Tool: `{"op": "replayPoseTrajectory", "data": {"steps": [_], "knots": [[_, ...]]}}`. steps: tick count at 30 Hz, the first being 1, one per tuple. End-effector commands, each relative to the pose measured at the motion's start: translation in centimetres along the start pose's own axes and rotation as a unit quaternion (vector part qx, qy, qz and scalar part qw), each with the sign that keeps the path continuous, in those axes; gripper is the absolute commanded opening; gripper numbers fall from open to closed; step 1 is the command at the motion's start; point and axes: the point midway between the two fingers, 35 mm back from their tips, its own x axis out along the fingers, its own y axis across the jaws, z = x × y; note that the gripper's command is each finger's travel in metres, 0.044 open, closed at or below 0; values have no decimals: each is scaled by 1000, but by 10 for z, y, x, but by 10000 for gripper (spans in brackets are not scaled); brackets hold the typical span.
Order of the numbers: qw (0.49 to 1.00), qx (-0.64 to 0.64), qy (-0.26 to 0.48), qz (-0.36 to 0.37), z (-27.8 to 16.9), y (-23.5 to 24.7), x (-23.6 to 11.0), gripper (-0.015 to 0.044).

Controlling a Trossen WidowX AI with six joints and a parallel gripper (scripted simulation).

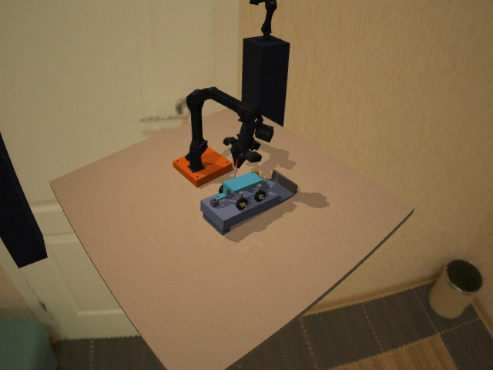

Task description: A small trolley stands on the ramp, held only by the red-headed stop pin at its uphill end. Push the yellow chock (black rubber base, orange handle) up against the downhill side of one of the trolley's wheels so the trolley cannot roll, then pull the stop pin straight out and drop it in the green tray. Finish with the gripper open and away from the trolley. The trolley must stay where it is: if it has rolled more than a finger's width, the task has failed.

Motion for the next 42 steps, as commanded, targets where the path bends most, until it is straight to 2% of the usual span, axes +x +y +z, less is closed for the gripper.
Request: {"op": "replayPoseTrajectory", "data": {"steps": [1, 10, 22, 32, 42], "knots": [[1000, 4, -4, -3, 15, 0, -3, 0], [1000, -6, -6, -4, 29, 1, -4, 0], [982, -183, -39, -19, 27, 2, -3, 0], [941, -329, -65, -35, 24, 3, -3, 0], [879, -466, -86, -54, 22, 2, -2, 0]]}}
